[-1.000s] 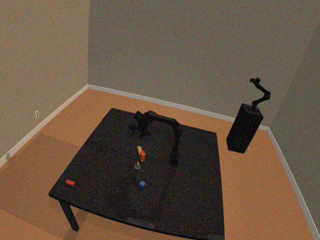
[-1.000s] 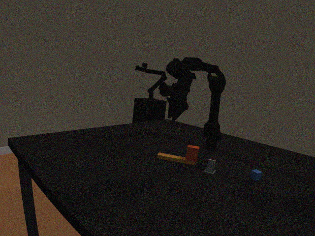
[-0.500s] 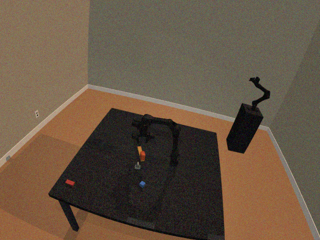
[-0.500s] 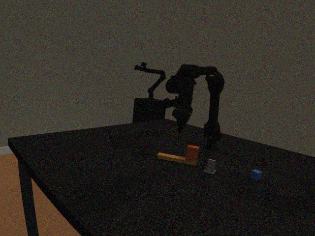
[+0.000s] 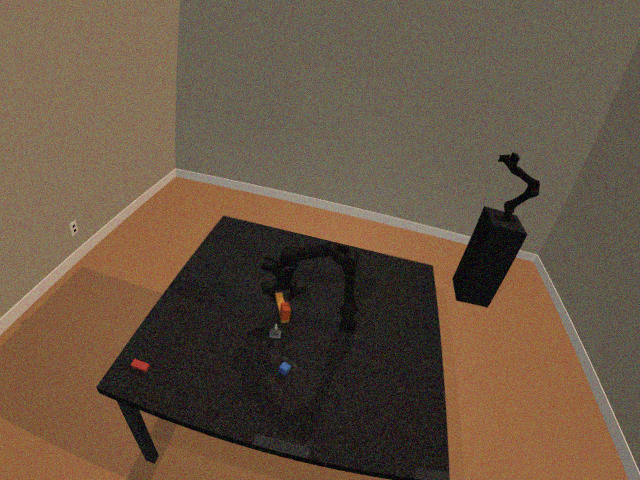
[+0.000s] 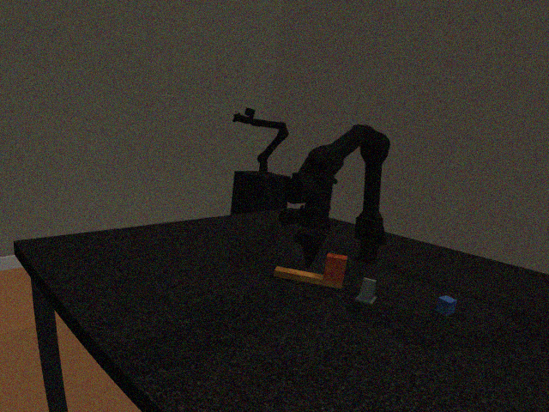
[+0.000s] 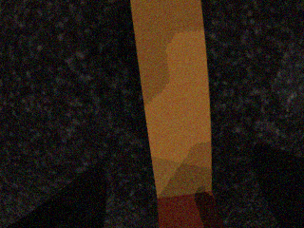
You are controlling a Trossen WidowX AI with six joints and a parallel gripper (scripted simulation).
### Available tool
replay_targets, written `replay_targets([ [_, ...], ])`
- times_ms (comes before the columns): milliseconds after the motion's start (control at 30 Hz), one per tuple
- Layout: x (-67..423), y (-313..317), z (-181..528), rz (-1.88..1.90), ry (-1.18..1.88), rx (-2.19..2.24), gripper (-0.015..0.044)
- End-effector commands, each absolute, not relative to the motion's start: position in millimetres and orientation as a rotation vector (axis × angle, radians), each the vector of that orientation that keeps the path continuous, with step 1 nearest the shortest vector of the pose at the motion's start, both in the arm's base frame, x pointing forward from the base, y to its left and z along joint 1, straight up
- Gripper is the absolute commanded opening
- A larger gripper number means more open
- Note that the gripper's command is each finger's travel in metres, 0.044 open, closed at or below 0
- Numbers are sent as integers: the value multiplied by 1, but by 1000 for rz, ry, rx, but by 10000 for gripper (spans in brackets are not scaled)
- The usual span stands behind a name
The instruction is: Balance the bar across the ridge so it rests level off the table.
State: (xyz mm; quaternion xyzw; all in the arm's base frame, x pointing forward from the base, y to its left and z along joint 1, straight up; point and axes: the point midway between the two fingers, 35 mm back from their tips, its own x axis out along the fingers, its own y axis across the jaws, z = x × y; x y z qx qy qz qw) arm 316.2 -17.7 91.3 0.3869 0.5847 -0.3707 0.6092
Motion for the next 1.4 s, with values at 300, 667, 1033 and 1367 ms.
replay_targets([
  [300, 313, -18, 68, -860, 1357, 886, 315],
  [667, 314, -18, 51, -860, 1358, 886, 315],
  [1033, 314, -18, 49, -860, 1358, 886, 315],
  [1367, 314, -18, 50, -860, 1357, 891, 210],
])
